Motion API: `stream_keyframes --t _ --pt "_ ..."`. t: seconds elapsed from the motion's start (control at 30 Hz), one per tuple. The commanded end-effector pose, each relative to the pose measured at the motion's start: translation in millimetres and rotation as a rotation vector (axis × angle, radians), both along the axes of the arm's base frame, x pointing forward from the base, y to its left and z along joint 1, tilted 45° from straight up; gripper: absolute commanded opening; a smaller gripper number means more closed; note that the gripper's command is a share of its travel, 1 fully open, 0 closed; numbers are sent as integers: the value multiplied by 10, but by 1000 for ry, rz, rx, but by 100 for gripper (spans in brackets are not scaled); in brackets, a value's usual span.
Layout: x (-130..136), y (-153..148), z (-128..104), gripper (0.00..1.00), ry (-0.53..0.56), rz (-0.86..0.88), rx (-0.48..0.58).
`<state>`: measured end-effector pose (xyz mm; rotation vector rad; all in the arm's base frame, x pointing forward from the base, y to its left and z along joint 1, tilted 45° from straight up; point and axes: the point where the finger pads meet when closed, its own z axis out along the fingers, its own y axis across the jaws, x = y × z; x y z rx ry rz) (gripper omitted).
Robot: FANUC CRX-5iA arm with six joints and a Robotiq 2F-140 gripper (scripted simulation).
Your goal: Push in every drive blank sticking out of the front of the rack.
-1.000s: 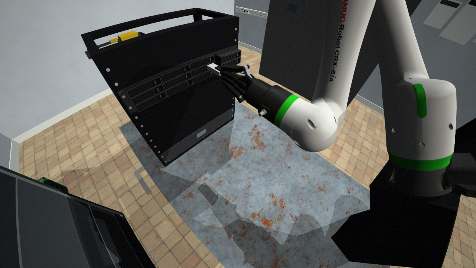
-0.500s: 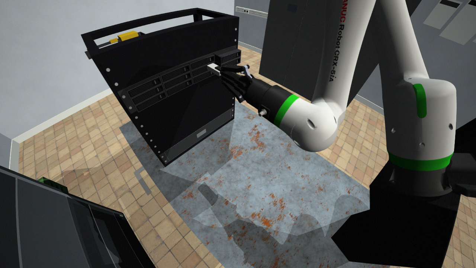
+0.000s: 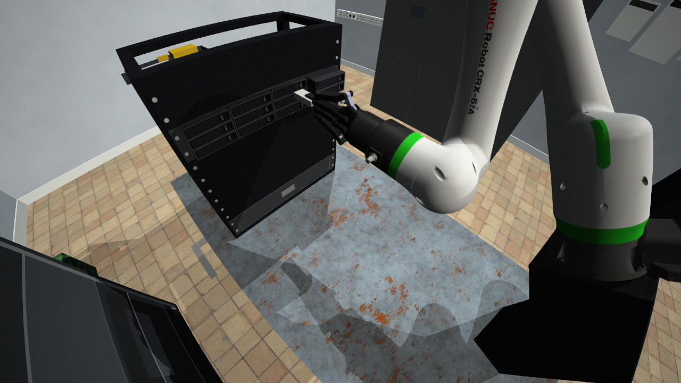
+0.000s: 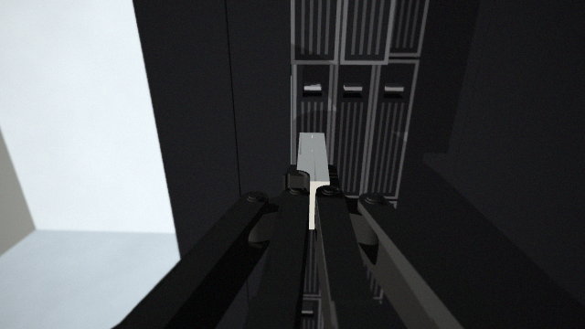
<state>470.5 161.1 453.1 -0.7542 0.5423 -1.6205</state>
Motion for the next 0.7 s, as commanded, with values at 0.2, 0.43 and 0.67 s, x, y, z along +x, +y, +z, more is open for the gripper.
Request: stream_keyframes --t 0.2,0.43,0.67 --pt "3 2 10 10 -1 0 0" --pt "69 8 72 10 -1 0 0" --pt "73 8 75 10 -1 0 0"
